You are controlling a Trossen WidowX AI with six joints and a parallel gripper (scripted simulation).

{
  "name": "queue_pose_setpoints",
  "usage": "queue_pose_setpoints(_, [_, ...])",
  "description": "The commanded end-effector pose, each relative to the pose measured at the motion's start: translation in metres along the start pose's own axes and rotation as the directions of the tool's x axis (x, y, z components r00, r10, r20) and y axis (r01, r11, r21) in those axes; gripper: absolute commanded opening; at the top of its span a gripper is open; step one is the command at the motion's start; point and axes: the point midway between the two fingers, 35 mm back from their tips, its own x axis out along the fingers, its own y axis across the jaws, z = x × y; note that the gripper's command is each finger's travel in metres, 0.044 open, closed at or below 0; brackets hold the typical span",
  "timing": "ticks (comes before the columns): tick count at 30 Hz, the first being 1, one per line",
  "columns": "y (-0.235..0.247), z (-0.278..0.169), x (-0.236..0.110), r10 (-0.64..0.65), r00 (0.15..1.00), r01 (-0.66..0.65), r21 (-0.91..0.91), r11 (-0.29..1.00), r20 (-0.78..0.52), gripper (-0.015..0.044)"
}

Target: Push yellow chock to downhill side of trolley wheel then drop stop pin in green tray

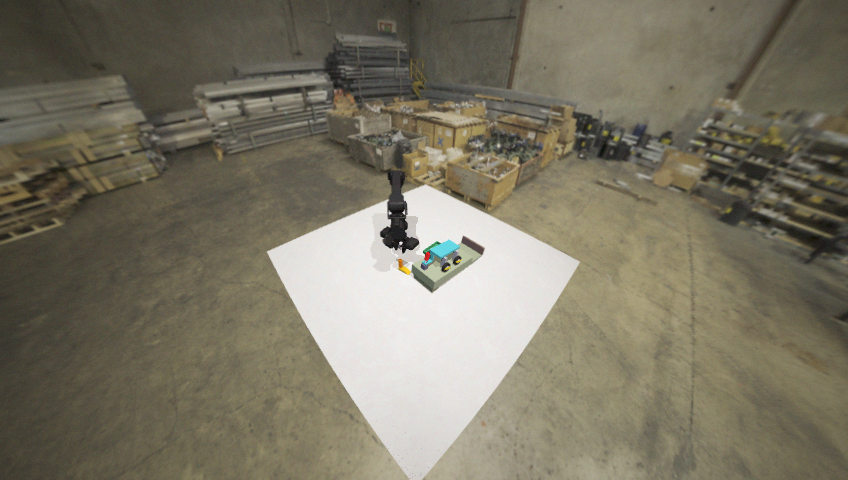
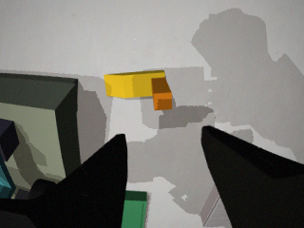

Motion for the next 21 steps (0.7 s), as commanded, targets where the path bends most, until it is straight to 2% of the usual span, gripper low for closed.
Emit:
queue_pose_setpoints(1, [-0.004,-0.004,-0.001,-0.020,1.000,0.020,0.007,1.000,0.005,0.0190])
queue_pose_setpoints(14, [-0.004,-0.003,0.041,-0.020,1.000,0.020,0.006,1.000,0.005,0.0190])
queue_pose_setpoints(21, [-0.005,-0.003,0.046,-0.020,1.000,0.020,0.006,1.000,0.005,0.0190])
